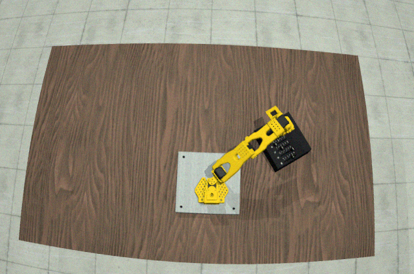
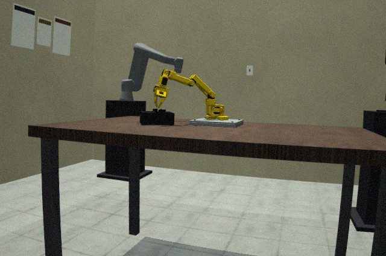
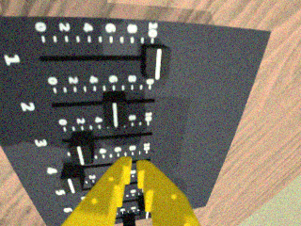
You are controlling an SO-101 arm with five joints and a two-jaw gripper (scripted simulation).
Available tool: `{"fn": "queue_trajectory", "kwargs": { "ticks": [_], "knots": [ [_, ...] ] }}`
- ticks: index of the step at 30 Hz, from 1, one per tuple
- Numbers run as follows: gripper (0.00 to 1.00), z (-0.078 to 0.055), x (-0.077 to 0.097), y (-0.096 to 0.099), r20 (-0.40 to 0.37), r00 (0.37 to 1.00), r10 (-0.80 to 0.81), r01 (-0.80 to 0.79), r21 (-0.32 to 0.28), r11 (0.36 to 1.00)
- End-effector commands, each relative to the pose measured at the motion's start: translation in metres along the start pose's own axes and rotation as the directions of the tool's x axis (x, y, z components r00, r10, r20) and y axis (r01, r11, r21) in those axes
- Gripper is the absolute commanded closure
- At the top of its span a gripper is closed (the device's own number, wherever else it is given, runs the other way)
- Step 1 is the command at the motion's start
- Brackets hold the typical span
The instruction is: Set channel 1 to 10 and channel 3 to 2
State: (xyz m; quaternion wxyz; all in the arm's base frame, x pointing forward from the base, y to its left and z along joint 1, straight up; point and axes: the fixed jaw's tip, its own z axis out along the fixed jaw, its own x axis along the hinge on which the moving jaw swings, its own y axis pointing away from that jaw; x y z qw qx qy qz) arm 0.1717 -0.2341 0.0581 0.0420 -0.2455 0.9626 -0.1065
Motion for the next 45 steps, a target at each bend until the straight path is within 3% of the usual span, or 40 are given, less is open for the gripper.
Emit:
{"fn": "queue_trajectory", "kwargs": {
  "ticks": [1, 22, 35, 41, 45],
  "knots": [
    [1.0, -0.005, 0.002, 0.0, 0.0, 1.0, -0.001, 0.001, 0.007, 1.0],
    [1.0, -0.025, 0.001, -0.005, 0.009, 1.0, 0.002, -0.002, 0.067, 0.998],
    [1.0, -0.027, 0.001, -0.005, 0.008, 1.0, -0.016, 0.015, 0.072, 0.997],
    [1.0, -0.028, 0.003, -0.001, -0.005, 0.976, -0.219, 0.219, 0.057, 0.974],
    [1.0, -0.03, 0.005, 0.004, -0.013, 0.872, -0.489, 0.489, 0.033, 0.872]
  ]
}}
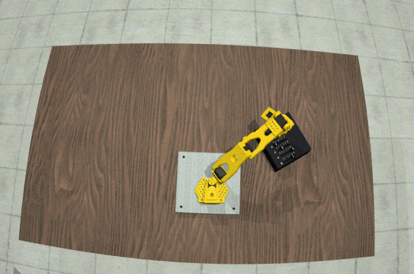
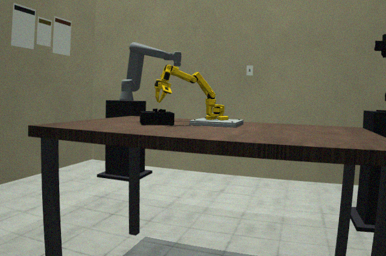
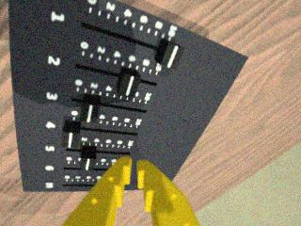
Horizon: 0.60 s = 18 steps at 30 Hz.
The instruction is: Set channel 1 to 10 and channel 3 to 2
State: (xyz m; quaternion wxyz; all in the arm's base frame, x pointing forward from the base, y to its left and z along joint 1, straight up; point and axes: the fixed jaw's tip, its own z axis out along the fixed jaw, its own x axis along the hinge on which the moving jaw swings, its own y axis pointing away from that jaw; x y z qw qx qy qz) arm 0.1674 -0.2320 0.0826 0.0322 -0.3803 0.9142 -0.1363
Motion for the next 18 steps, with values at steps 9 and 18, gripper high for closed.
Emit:
{"fn": "queue_trajectory", "kwargs": {
  "ticks": [9, 18],
  "knots": [
    [1.0, -0.011, 0.003, 0.017, 0.041, 0.779, -0.626, 0.627, -0.031, 0.778],
    [1.0, -0.017, -0.002, 0.033, 0.112, 0.326, -0.939, 0.945, -0.013, 0.326]
  ]
}}
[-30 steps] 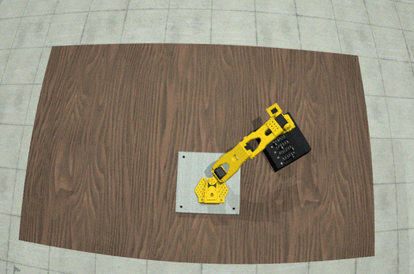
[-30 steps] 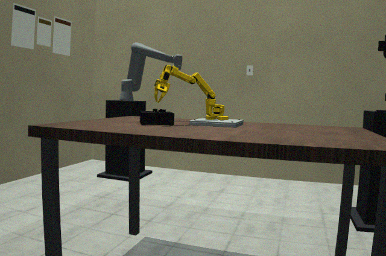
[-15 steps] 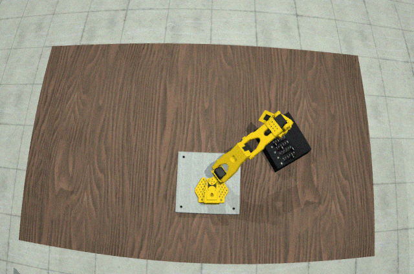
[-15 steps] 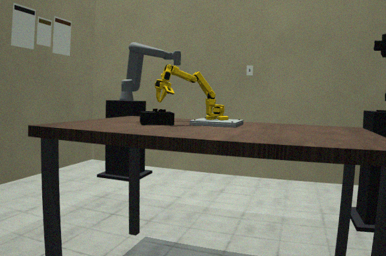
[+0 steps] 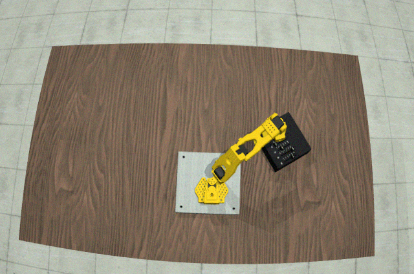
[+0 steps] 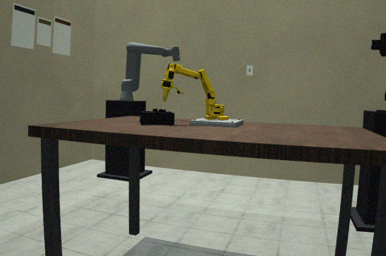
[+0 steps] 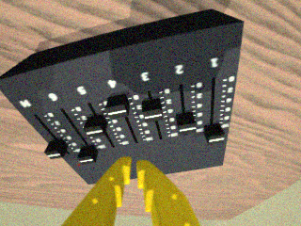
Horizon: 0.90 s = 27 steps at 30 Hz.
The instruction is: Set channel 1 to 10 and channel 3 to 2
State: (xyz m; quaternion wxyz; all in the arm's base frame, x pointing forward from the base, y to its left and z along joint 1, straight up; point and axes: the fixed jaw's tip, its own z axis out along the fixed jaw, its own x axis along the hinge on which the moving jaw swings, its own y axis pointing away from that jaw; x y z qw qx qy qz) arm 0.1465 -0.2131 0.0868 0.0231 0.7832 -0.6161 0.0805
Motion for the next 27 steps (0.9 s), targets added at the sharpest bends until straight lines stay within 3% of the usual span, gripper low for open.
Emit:
{"fn": "queue_trajectory", "kwargs": {
  "ticks": [1, 2, 3, 7, 12, 17, 19, 20, 23, 26, 27],
  "knots": [
    [1.0, -0.004, -0.009, 0.001, 0.001, 0.976, -0.216, 0.216, 0.007, 0.976],
    [1.0, -0.004, -0.009, 0.001, 0.001, 0.976, -0.216, 0.216, 0.007, 0.976],
    [1.0, -0.005, -0.011, 0.001, 0.018, 0.927, -0.375, 0.375, 0.005, 0.927],
    [1.0, -0.005, -0.017, 0.001, 0.037, 0.853, -0.52, 0.52, 0.012, 0.854],
    [1.0, -0.005, -0.022, 0.001, 0.056, 0.653, -0.755, 0.755, 0.034, 0.655],
    [1.0, -0.006, -0.023, 0.002, 0.054, 0.395, -0.917, 0.916, 0.057, 0.397],
    [1.0, -0.006, -0.023, 0.002, 0.054, 0.395, -0.917, 0.916, 0.057, 0.397],
    [1.0, -0.006, -0.023, 0.002, 0.045, 0.235, -0.971, 0.969, 0.066, 0.237],
    [1.0, -0.006, -0.023, 0.002, 0.039, 0.134, -0.99, 0.988, 0.072, 0.136],
    [1.0, -0.006, -0.023, 0.002, 0.027, -0.036, -0.999, 0.996, 0.079, -0.034],
    [1.0, -0.006, -0.023, 0.002, 0.027, -0.036, -0.999, 0.996, 0.079, -0.034]
  ]
}}
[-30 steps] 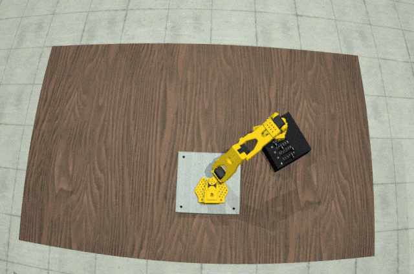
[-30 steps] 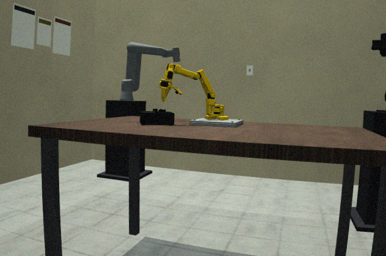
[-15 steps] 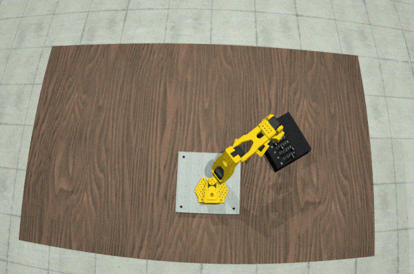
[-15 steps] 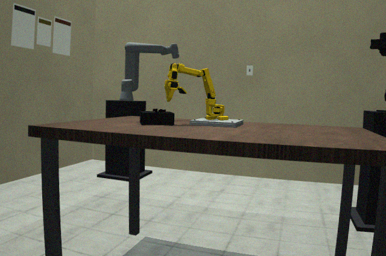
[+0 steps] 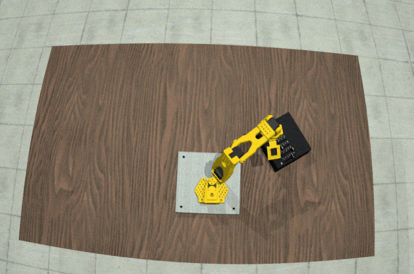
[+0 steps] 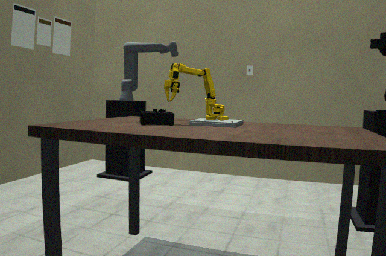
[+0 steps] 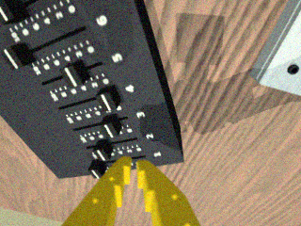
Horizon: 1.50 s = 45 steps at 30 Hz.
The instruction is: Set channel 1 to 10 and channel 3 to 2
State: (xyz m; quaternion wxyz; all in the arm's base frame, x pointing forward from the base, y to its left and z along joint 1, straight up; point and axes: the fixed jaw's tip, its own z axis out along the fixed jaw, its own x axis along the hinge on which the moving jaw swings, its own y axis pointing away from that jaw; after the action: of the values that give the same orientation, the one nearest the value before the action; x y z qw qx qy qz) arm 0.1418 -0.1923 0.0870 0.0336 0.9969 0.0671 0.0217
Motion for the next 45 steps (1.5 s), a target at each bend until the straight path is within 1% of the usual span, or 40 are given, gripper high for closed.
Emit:
{"fn": "queue_trajectory", "kwargs": {
  "ticks": [1, 15, 20, 24, 26, 30, 34, 38, 41, 43, 45],
  "knots": [
    [1.0, -0.002, -0.002, -0.002, -0.002, 0.99, -0.138, 0.138, -0.004, 0.99],
    [1.0, -0.002, 0.0, -0.003, -0.003, 0.989, -0.147, 0.147, -0.004, 0.989],
    [1.0, -0.003, 0.007, -0.008, -0.006, 0.983, -0.186, 0.186, -0.003, 0.983],
    [1.0, -0.003, 0.019, -0.017, -0.011, 0.969, -0.248, 0.248, -0.002, 0.969],
    [1.0, -0.003, 0.019, -0.017, -0.011, 0.969, -0.248, 0.248, -0.002, 0.969],
    [1.0, -0.005, 0.035, -0.032, -0.018, 0.941, -0.338, 0.338, -0.001, 0.941],
    [1.0, -0.007, 0.054, -0.054, -0.028, 0.891, -0.453, 0.453, 0.0, 0.892],
    [1.0, -0.01, 0.073, -0.084, -0.041, 0.812, -0.582, 0.583, -0.001, 0.813],
    [1.0, -0.013, 0.085, -0.11, -0.051, 0.731, -0.681, 0.682, -0.004, 0.732],
    [1.0, -0.013, 0.085, -0.11, -0.051, 0.731, -0.681, 0.682, -0.004, 0.732],
    [1.0, -0.015, 0.091, -0.129, -0.058, 0.666, -0.744, 0.745, -0.006, 0.667]
  ]
}}
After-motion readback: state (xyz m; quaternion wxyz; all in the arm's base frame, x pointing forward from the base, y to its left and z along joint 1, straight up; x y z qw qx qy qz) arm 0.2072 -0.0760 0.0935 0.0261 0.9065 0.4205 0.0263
